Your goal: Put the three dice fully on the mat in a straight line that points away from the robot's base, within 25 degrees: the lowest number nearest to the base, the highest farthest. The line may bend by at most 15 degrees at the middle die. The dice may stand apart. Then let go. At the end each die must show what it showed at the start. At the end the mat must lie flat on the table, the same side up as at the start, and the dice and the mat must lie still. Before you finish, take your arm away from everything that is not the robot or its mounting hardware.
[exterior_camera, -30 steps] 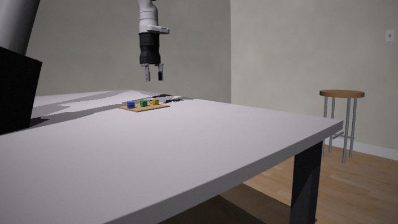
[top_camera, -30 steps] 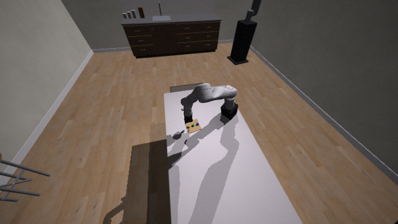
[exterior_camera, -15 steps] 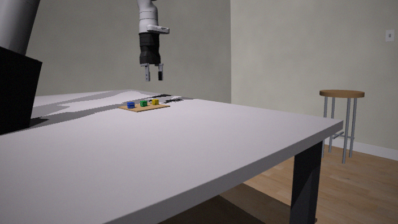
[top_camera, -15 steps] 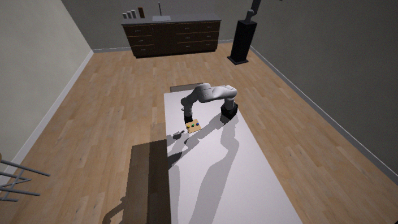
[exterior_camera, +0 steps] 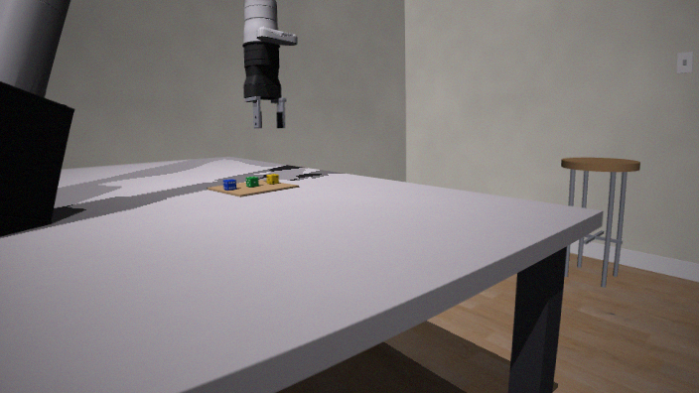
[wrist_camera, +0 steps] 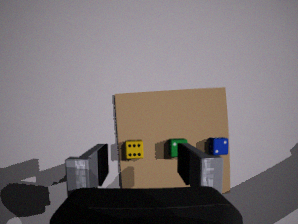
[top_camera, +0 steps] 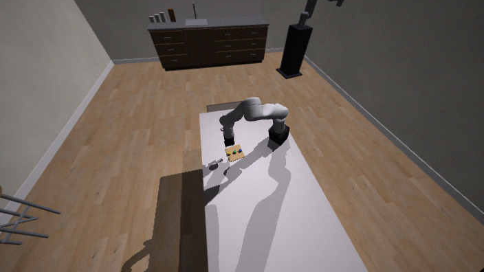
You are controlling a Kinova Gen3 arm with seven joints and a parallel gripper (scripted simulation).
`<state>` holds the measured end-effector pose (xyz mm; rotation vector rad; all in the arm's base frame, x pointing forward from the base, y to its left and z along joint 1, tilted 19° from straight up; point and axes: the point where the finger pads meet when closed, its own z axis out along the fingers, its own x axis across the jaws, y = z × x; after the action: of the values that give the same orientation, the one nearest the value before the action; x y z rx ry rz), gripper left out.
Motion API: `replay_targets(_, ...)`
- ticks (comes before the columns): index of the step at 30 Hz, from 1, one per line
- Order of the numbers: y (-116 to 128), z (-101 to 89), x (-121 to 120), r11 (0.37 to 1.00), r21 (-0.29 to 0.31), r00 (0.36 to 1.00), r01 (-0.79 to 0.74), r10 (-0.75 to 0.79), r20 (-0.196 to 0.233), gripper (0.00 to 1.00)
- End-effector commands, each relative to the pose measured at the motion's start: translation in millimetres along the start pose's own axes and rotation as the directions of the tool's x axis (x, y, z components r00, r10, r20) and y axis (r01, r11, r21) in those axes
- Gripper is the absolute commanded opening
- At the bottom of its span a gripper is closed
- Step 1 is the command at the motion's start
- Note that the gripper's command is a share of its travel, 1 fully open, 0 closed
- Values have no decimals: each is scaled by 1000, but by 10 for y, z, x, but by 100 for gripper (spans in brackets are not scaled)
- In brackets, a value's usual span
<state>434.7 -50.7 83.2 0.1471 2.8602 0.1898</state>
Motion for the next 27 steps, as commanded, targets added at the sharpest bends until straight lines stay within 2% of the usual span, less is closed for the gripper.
replay_targets(1, 66, -181, -67, 1000, -11, 1000, 10, -9, 21, 100)
replay_targets(9, 63, -518, -60, 1000, -11, 1000, 10, -9, 21, 100)
replay_targets(27, 62, -569, -59, 1000, -11, 1000, 10, -9, 21, 100)
